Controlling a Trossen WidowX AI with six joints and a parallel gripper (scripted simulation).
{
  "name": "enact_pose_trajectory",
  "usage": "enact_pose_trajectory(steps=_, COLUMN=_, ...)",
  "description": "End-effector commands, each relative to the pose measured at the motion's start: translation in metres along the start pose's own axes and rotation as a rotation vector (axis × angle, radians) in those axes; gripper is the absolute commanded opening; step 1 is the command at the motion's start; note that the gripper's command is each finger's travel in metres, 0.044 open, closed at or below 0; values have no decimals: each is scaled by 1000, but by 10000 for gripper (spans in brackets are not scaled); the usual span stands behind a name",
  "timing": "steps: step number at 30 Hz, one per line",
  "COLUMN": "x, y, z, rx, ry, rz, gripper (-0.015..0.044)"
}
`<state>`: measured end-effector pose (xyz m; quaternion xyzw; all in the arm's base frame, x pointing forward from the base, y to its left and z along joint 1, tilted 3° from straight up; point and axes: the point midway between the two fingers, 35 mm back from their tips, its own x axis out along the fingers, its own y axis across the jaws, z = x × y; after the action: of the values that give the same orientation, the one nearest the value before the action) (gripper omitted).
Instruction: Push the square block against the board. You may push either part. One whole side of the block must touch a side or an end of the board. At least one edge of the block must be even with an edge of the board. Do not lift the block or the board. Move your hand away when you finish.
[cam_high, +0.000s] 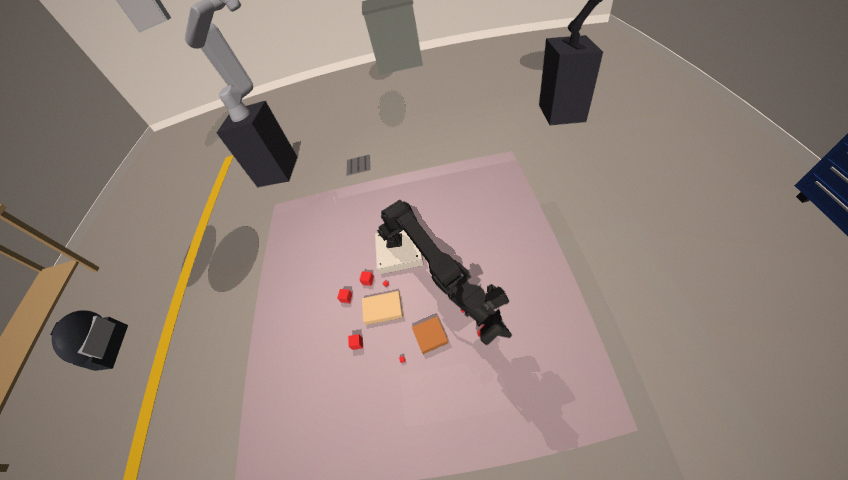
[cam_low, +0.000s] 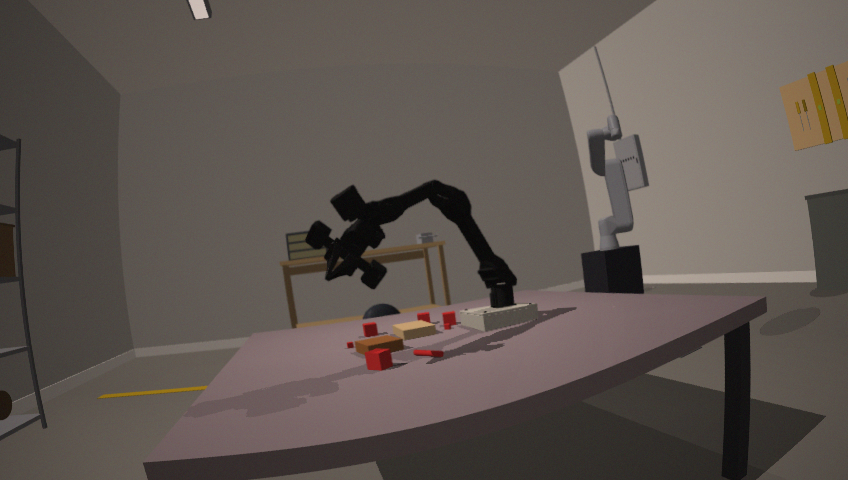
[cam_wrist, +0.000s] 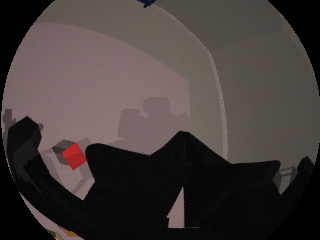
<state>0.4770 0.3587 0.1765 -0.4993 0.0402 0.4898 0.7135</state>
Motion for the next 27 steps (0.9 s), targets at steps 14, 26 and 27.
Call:
enact_pose_trajectory(steps=14, x=-38, y=-2, z=-104, rx=513, ry=229, rz=-6, gripper=0)
enact_pose_trajectory(steps=26, x=-73, y=7, z=-174, rx=890, ry=391, rz=-54, gripper=0)
enact_pose_trajectory(steps=27, x=-77, y=8, z=-179, rx=921, ry=405, rz=-59, gripper=0)
